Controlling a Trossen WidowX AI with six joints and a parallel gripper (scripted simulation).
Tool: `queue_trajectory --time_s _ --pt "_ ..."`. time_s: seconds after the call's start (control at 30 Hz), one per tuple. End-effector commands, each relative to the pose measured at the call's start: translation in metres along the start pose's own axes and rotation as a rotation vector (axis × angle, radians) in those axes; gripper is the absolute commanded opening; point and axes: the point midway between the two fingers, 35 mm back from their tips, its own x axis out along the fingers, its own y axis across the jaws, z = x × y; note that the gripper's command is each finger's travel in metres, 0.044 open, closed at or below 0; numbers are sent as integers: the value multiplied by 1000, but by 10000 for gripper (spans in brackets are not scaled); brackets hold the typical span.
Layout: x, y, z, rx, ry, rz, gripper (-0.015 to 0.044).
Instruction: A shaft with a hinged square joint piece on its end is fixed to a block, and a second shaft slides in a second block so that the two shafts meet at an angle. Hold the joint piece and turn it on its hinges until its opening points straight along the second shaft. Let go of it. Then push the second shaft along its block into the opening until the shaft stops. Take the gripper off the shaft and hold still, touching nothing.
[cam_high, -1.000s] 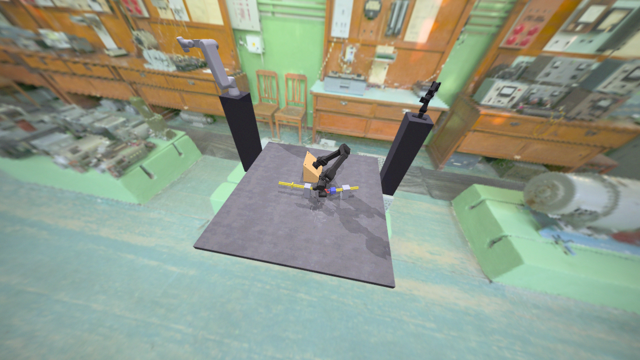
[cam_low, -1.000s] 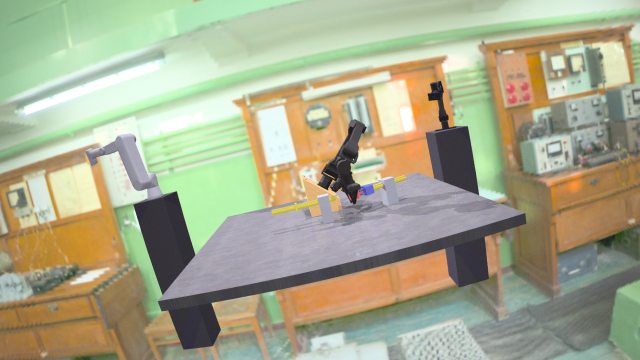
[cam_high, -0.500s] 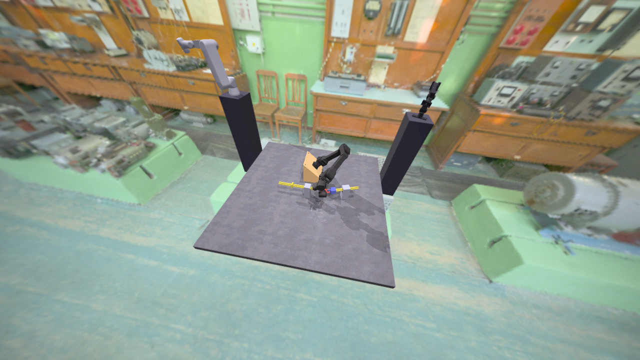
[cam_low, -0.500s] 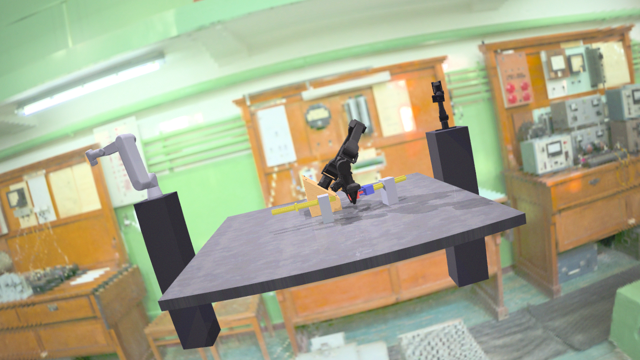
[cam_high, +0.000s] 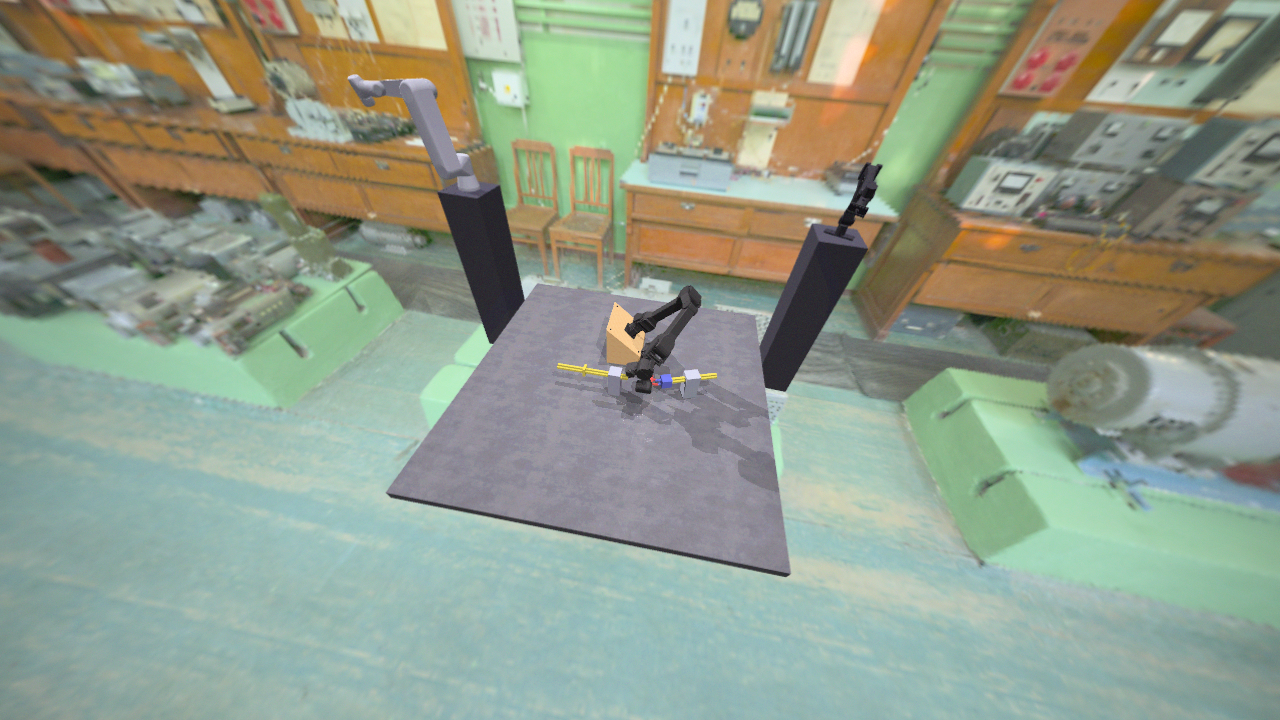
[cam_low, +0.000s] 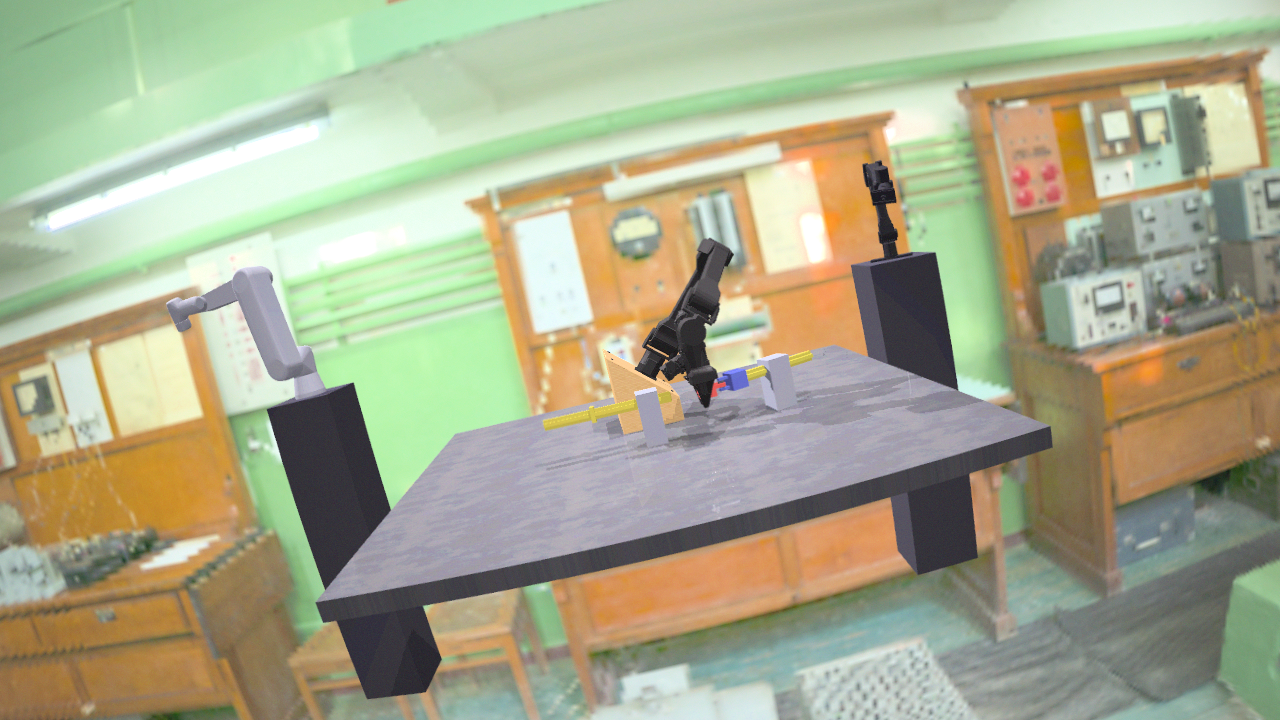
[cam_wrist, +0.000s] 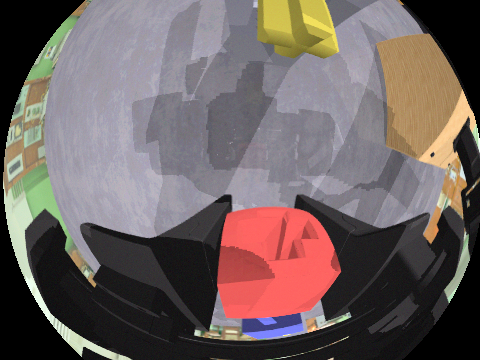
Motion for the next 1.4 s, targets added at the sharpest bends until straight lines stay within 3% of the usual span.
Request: queue_trajectory --time_s 0.0,0.63,0.8,0.9,1.27,1.37 --pt "-1 -2 0 31 -16 0 0" --pt "-1 -1 0 23 -14 1 0" --pt "-1 -1 0 23 -14 1 131" --pt "-1 -1 0 23 -14 1 147" --pt "-1 -1 0 23 -14 1 436" --pt "-1 -1 0 23 -14 1 440"
